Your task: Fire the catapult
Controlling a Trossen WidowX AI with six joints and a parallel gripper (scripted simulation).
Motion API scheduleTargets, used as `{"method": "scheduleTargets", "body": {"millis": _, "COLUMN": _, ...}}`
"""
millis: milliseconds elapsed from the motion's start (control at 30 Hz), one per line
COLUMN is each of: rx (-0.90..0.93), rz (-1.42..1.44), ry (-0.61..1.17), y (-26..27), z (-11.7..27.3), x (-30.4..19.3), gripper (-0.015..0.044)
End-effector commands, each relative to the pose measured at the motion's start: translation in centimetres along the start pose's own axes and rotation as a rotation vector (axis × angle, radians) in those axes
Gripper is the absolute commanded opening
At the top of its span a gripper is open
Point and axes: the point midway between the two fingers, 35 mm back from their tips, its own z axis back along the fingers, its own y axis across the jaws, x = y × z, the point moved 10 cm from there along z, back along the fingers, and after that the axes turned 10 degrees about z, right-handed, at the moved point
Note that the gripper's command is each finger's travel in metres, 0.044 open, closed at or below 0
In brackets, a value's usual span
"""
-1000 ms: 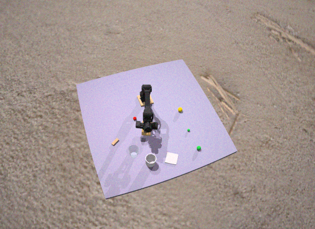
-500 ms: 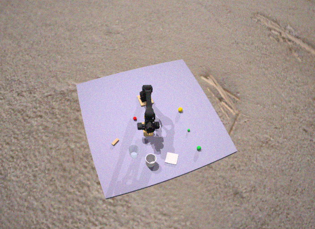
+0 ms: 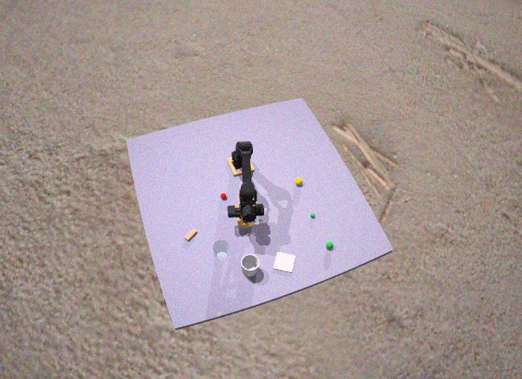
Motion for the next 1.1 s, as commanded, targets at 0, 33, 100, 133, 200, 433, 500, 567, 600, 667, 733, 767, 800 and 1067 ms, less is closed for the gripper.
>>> {"method": "scheduleTargets", "body": {"millis": 0, "rx": 0.003, "rz": 0.004, "ry": -0.004, "y": 0.0, "z": -0.5, "x": 0.0, "gripper": 0.0000}}
{"method": "scheduleTargets", "body": {"millis": 33, "rx": 0.003, "rz": 0.004, "ry": -0.004, "y": 0.0, "z": -0.7, "x": 0.0, "gripper": 0.0000}}
{"method": "scheduleTargets", "body": {"millis": 100, "rx": 0.003, "rz": 0.004, "ry": -0.004, "y": 0.1, "z": -1.0, "x": 0.0, "gripper": 0.0000}}
{"method": "scheduleTargets", "body": {"millis": 133, "rx": 0.003, "rz": 0.004, "ry": -0.004, "y": 0.1, "z": -1.2, "x": -0.1, "gripper": 0.0000}}
{"method": "scheduleTargets", "body": {"millis": 200, "rx": 0.003, "rz": 0.004, "ry": -0.004, "y": 0.1, "z": -1.5, "x": -0.1, "gripper": 0.0000}}
{"method": "scheduleTargets", "body": {"millis": 433, "rx": 0.001, "rz": 0.001, "ry": 0.003, "y": 0.0, "z": -1.4, "x": 0.0, "gripper": 0.0000}}
{"method": "scheduleTargets", "body": {"millis": 500, "rx": 0.001, "rz": 0.001, "ry": 0.003, "y": 0.0, "z": -1.4, "x": 0.0, "gripper": 0.0052}}
{"method": "scheduleTargets", "body": {"millis": 567, "rx": 0.001, "rz": 0.001, "ry": 0.003, "y": 0.0, "z": -1.4, "x": 0.0, "gripper": 0.0105}}
{"method": "scheduleTargets", "body": {"millis": 600, "rx": 0.001, "rz": 0.001, "ry": 0.003, "y": 0.0, "z": -1.4, "x": 0.0, "gripper": 0.0131}}
{"method": "scheduleTargets", "body": {"millis": 667, "rx": 0.001, "rz": 0.001, "ry": 0.003, "y": 0.0, "z": -1.4, "x": 0.0, "gripper": 0.0184}}
{"method": "scheduleTargets", "body": {"millis": 733, "rx": 0.001, "rz": 0.001, "ry": 0.003, "y": 0.0, "z": -1.4, "x": 0.0, "gripper": 0.0236}}
{"method": "scheduleTargets", "body": {"millis": 767, "rx": 0.001, "rz": 0.001, "ry": 0.003, "y": 0.0, "z": -1.4, "x": 0.0, "gripper": 0.0263}}
{"method": "scheduleTargets", "body": {"millis": 800, "rx": 0.001, "rz": 0.001, "ry": 0.003, "y": 0.0, "z": -1.4, "x": 0.0, "gripper": 0.0289}}
{"method": "scheduleTargets", "body": {"millis": 1067, "rx": 0.001, "rz": 0.001, "ry": 0.003, "y": -0.1, "z": 2.9, "x": 0.4, "gripper": 0.0440}}
